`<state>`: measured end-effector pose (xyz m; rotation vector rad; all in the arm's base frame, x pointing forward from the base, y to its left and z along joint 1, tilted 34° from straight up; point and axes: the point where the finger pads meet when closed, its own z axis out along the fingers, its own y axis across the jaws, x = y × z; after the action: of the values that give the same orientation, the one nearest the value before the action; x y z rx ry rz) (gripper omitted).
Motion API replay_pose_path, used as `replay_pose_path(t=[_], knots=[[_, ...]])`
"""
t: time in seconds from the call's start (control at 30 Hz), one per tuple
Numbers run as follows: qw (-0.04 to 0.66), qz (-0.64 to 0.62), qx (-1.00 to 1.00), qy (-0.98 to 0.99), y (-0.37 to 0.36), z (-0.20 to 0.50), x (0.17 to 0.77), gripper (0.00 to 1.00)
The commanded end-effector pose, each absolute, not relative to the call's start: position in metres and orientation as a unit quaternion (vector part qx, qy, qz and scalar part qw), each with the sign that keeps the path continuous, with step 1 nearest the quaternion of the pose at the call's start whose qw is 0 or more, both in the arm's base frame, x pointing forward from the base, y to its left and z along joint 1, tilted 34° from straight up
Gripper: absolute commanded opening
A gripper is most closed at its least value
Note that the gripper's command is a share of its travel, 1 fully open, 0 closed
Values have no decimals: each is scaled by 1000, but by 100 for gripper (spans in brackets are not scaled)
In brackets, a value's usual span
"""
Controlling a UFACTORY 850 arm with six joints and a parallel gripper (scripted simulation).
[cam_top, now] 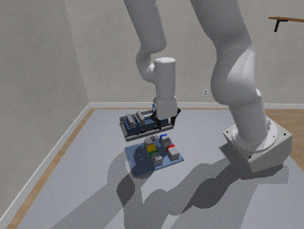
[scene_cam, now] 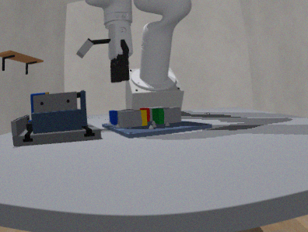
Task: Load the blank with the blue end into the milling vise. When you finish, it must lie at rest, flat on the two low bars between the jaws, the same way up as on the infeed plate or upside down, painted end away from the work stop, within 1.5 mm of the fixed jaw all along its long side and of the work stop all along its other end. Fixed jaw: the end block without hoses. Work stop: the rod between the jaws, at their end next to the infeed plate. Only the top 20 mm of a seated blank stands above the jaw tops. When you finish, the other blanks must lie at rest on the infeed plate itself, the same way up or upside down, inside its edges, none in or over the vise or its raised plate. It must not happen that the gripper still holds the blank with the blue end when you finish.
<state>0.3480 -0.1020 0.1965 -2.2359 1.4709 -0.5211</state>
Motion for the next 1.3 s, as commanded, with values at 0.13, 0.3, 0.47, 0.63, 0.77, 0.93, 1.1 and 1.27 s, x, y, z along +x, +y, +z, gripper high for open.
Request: replay_pose_path(t=[0.13,0.3,0.47,0.63,0.77,0.93,1.1,1.27], knots=[[209,-196,-801,526,-103,187,355,75],[213,-204,-799,524,-105,178,361,75],[213,-204,-799,524,-105,178,361,75],[212,-201,-799,525,-104,181,359,75],[213,-203,-799,524,-103,184,357,75],[213,-203,-799,524,-103,186,356,75],[213,-203,-799,524,-103,186,356,75],[213,-204,-799,524,-103,188,355,75]])
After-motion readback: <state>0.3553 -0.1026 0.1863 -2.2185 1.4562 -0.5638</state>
